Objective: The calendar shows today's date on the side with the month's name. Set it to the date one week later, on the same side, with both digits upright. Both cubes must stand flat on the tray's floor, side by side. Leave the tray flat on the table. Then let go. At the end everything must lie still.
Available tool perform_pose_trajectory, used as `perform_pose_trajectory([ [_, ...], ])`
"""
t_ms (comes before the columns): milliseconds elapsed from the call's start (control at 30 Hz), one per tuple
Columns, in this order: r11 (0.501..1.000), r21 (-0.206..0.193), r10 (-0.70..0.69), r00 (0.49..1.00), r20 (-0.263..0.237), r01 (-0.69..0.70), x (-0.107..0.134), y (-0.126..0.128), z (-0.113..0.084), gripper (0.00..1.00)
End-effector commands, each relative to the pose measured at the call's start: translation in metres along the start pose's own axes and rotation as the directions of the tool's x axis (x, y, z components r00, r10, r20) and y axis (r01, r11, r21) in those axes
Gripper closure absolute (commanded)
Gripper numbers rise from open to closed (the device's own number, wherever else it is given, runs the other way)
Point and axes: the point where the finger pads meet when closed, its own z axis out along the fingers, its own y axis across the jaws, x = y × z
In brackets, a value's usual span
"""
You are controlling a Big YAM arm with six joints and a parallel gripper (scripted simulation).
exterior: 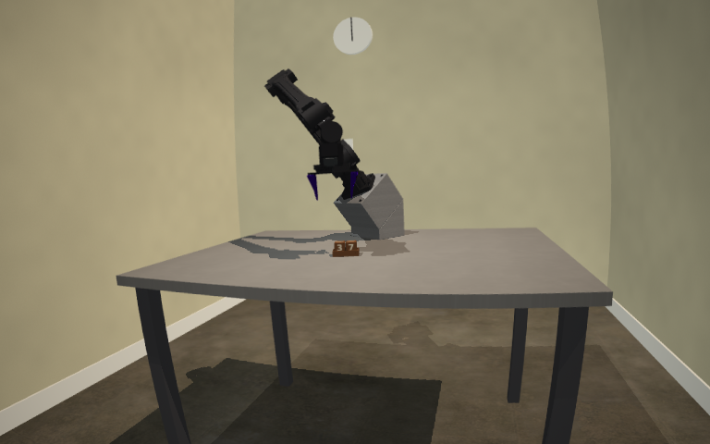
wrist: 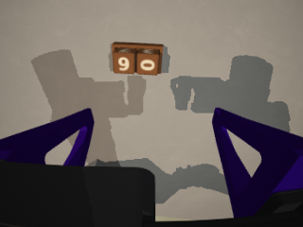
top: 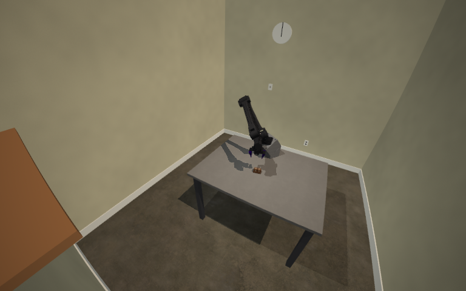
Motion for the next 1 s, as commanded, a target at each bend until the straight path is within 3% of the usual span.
perform_pose_trajectory([
  [0, 0.998, 0.006, 0.065, 0.998, 0.010, -0.065, -0.002, 0.012, 0.004, 0.00],
  [133, 0.995, 0.015, 0.095, 0.995, 0.015, -0.095, -0.002, 0.003, 0.001, 0.00],
  [600, 0.997, 0.008, 0.071, 0.997, 0.009, -0.071, -0.002, 0.009, 0.002, 0.00],
  [833, 1.000, 0.013, 0.007, 1.000, -0.002, -0.007, -0.001, 0.008, 0.009, 0.00],
  [967, 0.989, 0.010, -0.149, 0.989, -0.005, 0.149, -0.001, 0.009, 0.015, 0.00],
])
